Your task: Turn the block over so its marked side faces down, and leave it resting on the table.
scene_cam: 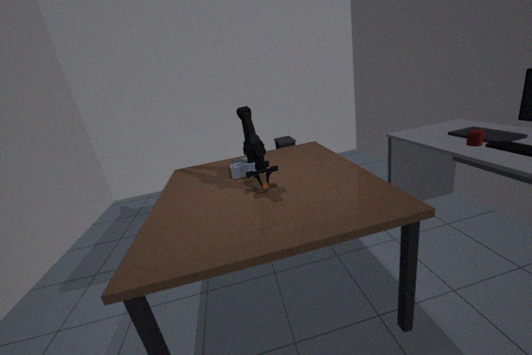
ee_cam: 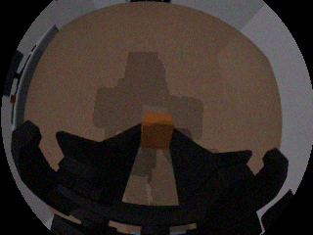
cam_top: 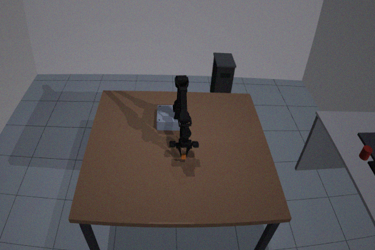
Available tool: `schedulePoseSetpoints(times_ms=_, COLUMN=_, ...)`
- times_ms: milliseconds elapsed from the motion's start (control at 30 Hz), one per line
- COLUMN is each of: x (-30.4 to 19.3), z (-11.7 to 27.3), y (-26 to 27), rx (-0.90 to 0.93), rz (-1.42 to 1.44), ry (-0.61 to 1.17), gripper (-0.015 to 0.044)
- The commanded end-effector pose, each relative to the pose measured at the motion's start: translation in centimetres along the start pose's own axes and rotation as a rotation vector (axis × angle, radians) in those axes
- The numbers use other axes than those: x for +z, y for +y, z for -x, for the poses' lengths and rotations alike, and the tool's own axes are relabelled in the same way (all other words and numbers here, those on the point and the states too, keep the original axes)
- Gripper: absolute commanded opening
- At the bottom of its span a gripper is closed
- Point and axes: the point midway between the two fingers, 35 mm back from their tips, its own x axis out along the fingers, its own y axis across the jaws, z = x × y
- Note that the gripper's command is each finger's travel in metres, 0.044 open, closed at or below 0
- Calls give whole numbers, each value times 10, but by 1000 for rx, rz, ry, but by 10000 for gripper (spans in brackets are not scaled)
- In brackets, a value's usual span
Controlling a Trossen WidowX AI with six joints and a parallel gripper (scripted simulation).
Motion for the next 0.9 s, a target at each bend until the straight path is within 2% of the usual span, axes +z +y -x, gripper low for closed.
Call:
schedulePoseSetpoints(times_ms=0, x=-4, z=2, y=0, rx=-2, rz=6, ry=-57, gripper=0)
schedulePoseSetpoints(times_ms=200, x=-3, z=-2, y=0, rx=-2, rz=6, ry=-80, gripper=0)
schedulePoseSetpoints(times_ms=867, x=-9, z=-34, y=1, rx=-1, rz=10, ry=-354, gripper=0)
